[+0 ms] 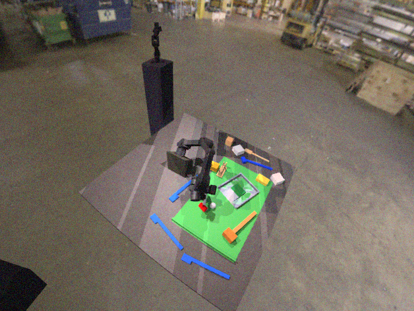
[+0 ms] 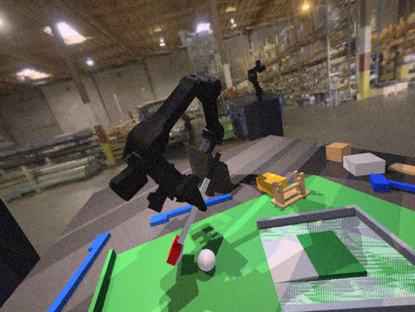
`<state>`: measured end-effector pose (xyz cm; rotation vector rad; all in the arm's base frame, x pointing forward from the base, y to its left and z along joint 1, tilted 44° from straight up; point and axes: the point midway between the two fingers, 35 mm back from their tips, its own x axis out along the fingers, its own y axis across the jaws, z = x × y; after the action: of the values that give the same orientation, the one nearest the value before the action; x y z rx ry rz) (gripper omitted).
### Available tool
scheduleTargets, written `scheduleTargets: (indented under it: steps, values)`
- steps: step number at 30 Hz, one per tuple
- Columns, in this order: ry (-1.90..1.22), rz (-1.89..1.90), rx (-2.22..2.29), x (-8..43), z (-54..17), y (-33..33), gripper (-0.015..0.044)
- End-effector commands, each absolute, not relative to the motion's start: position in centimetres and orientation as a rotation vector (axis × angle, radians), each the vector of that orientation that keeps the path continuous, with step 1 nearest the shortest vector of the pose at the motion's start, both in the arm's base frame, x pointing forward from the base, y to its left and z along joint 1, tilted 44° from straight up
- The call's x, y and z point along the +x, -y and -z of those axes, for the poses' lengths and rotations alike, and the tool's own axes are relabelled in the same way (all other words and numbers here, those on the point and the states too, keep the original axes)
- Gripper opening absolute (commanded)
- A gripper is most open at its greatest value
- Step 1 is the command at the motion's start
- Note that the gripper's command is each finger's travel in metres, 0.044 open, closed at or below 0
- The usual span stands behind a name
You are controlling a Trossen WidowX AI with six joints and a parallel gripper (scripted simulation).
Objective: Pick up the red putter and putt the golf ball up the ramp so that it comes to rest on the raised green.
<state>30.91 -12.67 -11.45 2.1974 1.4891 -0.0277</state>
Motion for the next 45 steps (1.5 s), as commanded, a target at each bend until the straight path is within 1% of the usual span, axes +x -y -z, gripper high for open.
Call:
scheduleTargets:
  steps: [1,7,14,22,28,35,38,45]
  values:
    - [-1.489,0.028,2.197,30.9,11.4,12.7,0.0000]
    - [-1.488,0.029,2.194,30.6,12.0,13.2,0.0000]
    - [-1.489,0.029,2.185,28.9,14.2,15.1,0.0000]
    - [-1.483,0.037,2.199,29.1,13.9,14.9,0.0000]
    - [-1.468,0.090,2.184,33.2,10.6,12.0,0.0000]
    - [-1.474,0.052,2.190,37.0,5.1,6.3,0.0000]
    - [-1.491,0.019,2.195,37.6,3.0,4.1,0.0000]
    - [-1.492,0.016,2.195,37.9,2.1,4.1,0.0000]
